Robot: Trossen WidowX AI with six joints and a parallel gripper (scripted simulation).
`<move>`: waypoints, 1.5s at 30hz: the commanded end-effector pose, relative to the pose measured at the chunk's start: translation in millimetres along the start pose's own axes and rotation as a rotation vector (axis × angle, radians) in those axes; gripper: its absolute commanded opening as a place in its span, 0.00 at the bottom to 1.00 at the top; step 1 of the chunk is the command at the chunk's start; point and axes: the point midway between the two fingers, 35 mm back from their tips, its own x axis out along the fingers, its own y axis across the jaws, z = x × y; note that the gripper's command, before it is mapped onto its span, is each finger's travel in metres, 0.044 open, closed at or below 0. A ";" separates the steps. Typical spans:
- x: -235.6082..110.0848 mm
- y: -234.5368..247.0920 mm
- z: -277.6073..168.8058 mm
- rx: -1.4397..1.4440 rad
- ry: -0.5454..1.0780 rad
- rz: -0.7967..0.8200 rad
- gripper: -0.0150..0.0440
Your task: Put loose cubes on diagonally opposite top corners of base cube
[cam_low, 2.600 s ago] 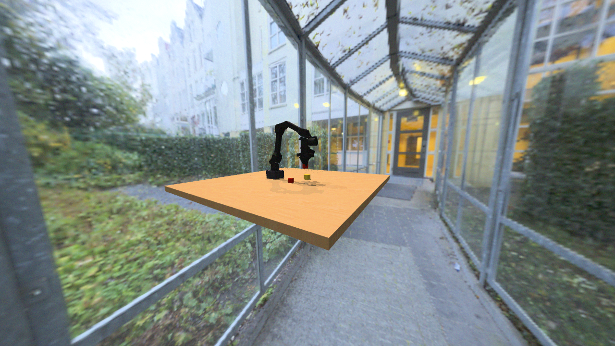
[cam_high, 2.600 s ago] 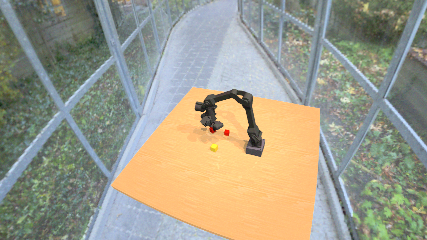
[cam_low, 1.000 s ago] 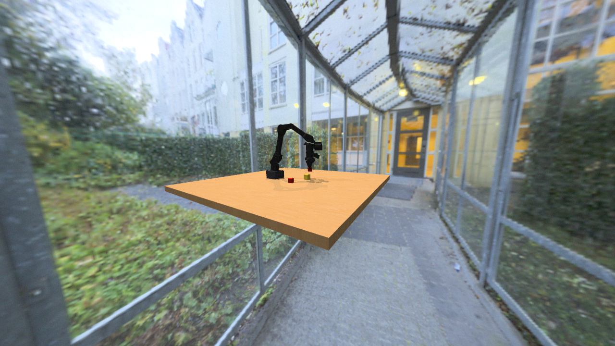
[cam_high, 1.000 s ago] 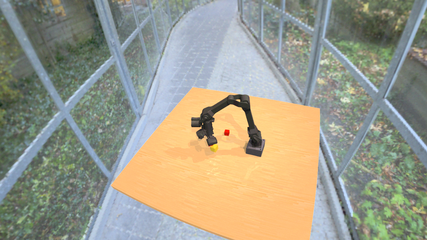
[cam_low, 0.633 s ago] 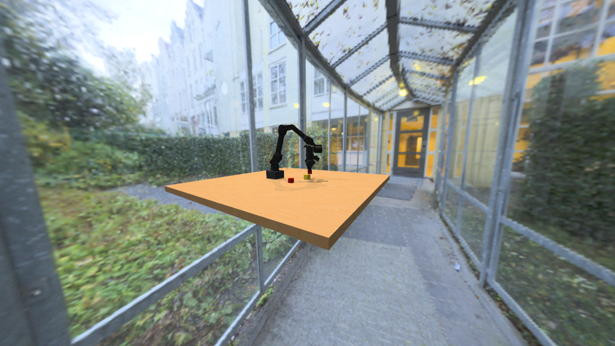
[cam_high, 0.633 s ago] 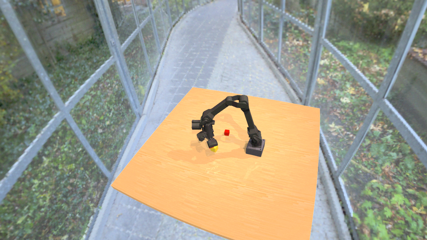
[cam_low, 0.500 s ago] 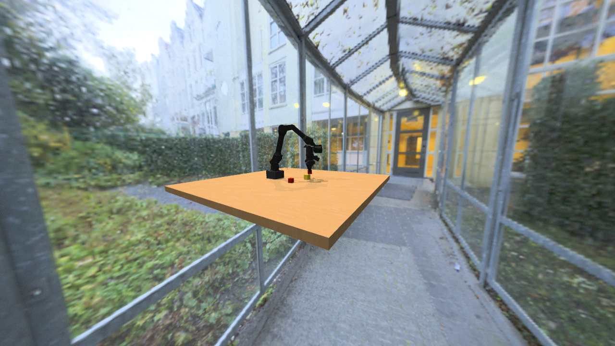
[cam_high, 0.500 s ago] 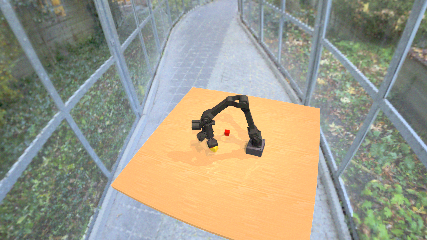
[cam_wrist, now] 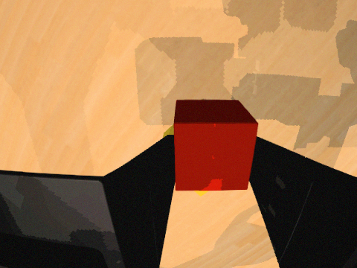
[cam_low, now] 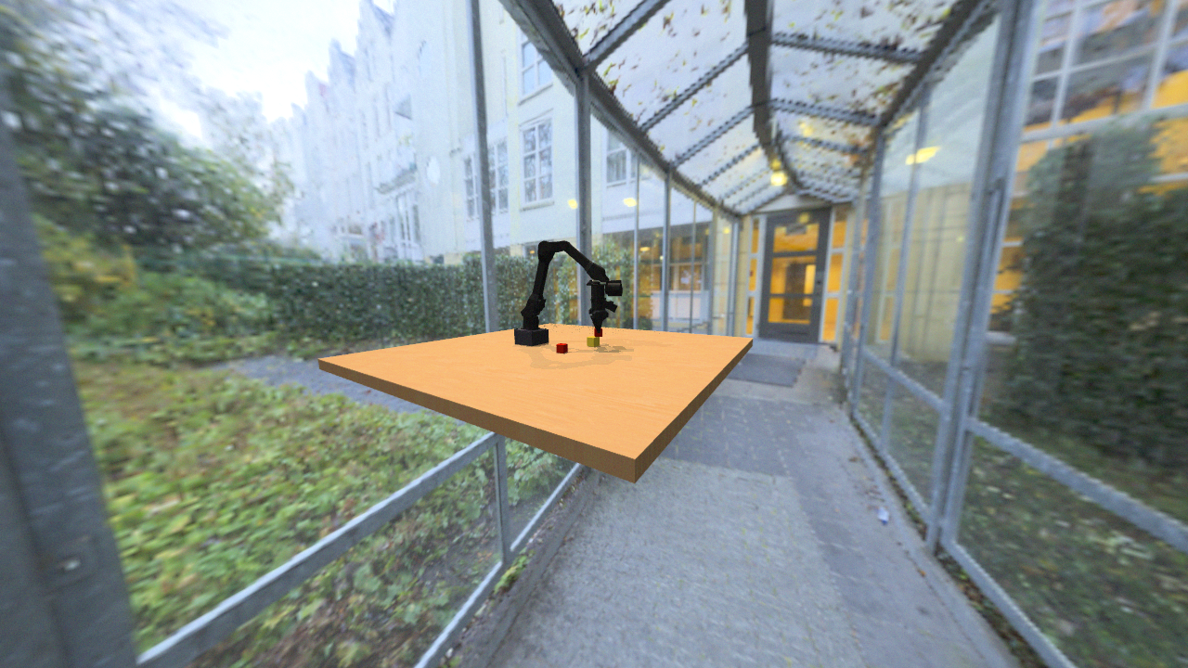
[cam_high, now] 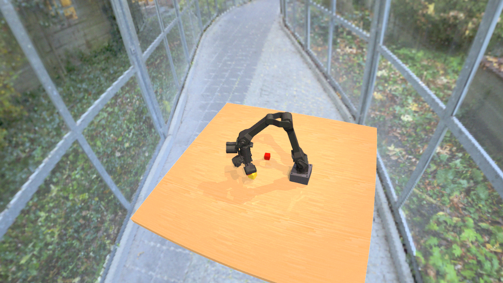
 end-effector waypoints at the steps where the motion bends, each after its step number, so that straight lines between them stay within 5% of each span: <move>1: 0.3 -0.5 -0.1 0.004 0.000 -0.003 0.43; 3: 0.3 -0.5 -0.1 0.004 0.000 -0.003 0.43; 7: 0.3 -0.5 -0.1 0.004 0.000 -0.003 0.60; 34: -27.9 -1.4 -0.6 0.004 -0.001 -0.001 0.65; 45: -44.9 -64.8 -58.1 0.275 0.003 -0.011 0.70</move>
